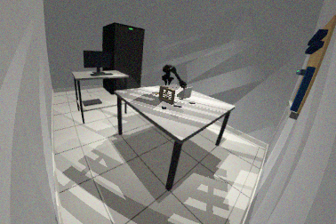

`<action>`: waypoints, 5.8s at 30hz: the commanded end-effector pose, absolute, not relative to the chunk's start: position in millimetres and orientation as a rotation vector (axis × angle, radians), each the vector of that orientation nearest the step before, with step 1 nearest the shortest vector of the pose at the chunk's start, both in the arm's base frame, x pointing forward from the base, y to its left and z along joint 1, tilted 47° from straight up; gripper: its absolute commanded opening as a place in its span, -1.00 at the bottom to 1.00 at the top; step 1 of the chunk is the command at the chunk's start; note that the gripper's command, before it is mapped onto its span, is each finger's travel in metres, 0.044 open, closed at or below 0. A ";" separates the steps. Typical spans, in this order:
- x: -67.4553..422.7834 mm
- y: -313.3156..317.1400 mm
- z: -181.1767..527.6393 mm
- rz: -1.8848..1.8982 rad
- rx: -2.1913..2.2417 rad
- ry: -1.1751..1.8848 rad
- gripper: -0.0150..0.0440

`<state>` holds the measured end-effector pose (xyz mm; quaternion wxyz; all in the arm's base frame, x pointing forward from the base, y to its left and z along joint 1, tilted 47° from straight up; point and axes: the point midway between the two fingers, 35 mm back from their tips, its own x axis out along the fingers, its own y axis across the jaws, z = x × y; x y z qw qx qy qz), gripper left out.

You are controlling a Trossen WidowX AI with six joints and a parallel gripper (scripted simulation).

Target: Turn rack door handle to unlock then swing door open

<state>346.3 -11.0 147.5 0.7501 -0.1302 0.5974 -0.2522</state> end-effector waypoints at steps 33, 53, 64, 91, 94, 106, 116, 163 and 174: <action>340.4 -29.3 123.7 -0.680 -0.599 1.524 0.48; 337.5 -53.2 101.9 -0.682 -0.600 1.523 0.48; 335.4 -62.1 94.0 -0.684 -0.601 1.523 0.30; 335.4 -62.2 94.0 -0.937 -0.321 1.351 -0.45; 335.4 -62.1 93.9 -1.030 -0.208 1.274 -0.45; 335.4 -61.9 93.8 -1.358 0.246 0.920 -0.45; 335.4 -62.1 93.9 -1.571 0.620 0.571 -0.45; 335.4 -62.2 94.0 -1.404 0.317 0.856 0.48; 335.4 -62.2 94.0 -1.115 -0.101 1.196 0.48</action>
